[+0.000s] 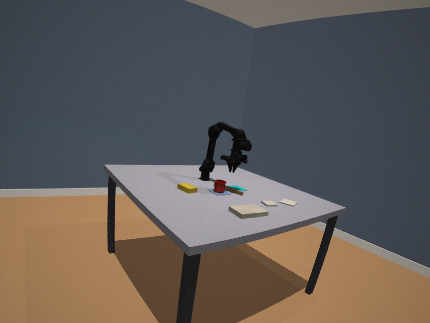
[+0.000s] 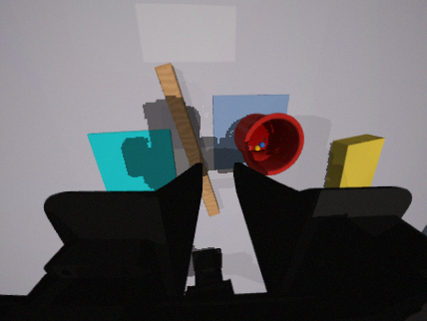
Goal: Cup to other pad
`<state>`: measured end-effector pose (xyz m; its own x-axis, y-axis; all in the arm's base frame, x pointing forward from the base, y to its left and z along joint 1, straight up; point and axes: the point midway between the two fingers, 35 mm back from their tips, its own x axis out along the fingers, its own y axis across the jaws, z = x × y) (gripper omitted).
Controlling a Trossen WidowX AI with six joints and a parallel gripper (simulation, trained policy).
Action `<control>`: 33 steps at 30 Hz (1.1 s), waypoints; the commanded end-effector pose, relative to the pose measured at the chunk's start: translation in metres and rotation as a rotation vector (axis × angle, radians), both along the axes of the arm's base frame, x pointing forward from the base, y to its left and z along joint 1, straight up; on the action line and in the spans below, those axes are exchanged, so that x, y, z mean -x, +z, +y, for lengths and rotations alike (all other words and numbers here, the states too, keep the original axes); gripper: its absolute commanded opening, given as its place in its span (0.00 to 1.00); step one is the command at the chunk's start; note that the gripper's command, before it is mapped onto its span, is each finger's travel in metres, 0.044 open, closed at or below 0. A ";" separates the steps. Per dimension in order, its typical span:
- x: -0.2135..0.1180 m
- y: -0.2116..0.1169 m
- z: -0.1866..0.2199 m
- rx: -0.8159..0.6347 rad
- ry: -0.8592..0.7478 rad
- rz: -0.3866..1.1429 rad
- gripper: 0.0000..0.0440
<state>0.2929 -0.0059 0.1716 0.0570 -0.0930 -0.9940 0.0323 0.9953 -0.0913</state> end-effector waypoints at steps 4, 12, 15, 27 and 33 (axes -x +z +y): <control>0.004 -0.016 -0.012 0.015 0.019 0.058 0.29; 0.007 -0.037 -0.025 0.019 0.045 0.109 0.33; 0.008 -0.045 -0.030 0.018 0.058 0.127 0.35; 0.013 -0.083 -0.042 0.003 0.137 0.188 0.40; 0.015 -0.105 -0.044 -0.016 0.210 0.212 0.41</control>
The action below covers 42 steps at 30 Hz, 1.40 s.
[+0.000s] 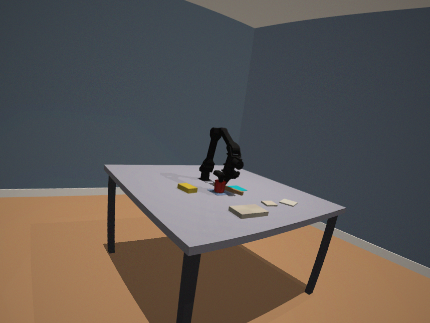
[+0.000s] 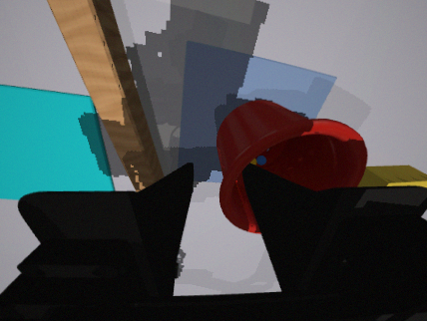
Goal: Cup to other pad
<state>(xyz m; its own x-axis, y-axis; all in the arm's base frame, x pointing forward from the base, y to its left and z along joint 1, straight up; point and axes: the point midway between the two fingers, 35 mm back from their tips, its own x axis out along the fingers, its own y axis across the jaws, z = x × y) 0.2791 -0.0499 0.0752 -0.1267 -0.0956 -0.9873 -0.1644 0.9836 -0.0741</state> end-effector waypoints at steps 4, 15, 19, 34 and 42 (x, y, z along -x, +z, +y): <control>0.003 -0.018 -0.002 -0.027 0.090 0.022 0.24; 0.006 -0.013 -0.001 -0.058 0.234 0.030 0.02; 0.007 -0.005 0.001 -0.067 0.274 0.024 0.03; 0.005 0.030 0.026 -0.079 0.390 -0.021 0.03; 0.002 0.039 0.049 -0.079 0.460 -0.053 0.00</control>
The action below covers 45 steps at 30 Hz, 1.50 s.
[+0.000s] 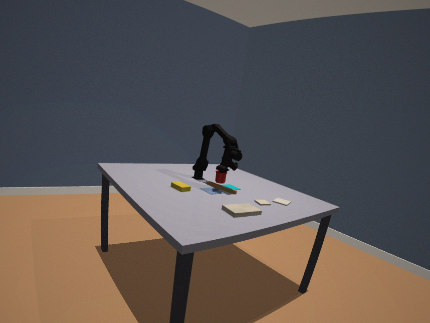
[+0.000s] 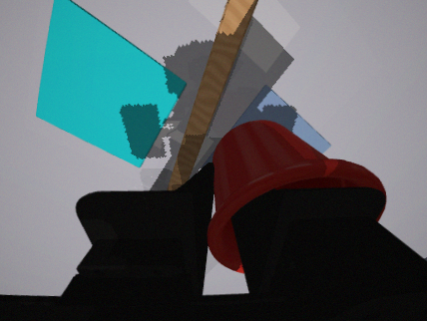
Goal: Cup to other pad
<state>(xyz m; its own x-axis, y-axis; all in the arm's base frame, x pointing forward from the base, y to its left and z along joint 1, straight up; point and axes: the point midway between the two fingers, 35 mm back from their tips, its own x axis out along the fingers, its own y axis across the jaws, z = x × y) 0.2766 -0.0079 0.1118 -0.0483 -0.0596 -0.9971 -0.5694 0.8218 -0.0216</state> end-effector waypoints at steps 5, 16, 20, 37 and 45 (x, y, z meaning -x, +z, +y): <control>-0.001 0.005 0.023 -0.009 0.059 -0.031 0.00; 0.001 0.006 0.058 -0.016 0.145 -0.073 0.00; 0.003 0.004 0.071 -0.020 0.173 -0.087 0.00; 0.021 -0.016 0.119 -0.036 0.260 -0.127 0.00; 0.033 -0.035 0.125 -0.028 0.267 -0.134 0.00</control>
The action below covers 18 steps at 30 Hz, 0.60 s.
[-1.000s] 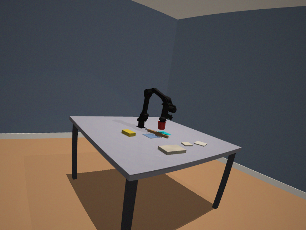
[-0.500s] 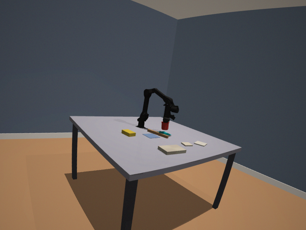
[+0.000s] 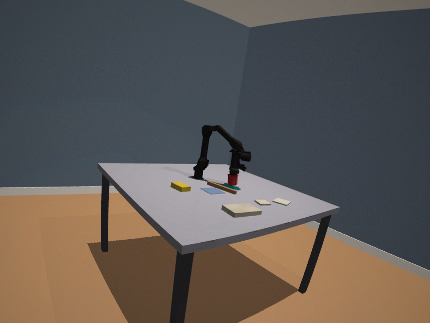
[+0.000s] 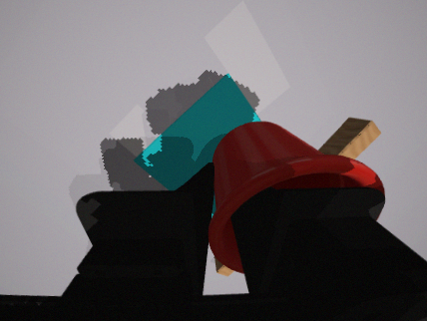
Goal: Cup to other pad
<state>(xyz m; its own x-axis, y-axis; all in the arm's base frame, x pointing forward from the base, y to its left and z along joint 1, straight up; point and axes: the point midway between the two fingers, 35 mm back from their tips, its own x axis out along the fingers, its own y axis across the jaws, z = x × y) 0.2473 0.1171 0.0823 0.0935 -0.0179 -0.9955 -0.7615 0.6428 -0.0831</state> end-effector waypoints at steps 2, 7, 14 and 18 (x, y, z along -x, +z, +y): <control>0.005 -0.010 0.001 0.009 -0.003 -0.008 0.00; 0.008 -0.020 0.001 0.010 -0.004 -0.022 0.03; 0.006 -0.023 0.001 -0.014 -0.006 -0.051 0.15; 0.002 -0.017 0.005 -0.051 -0.011 -0.085 0.29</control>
<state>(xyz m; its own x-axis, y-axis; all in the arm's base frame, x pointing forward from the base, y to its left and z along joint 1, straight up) 0.2437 0.1197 0.0624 0.1609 0.0075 -0.9869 -0.7506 0.6502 -0.1175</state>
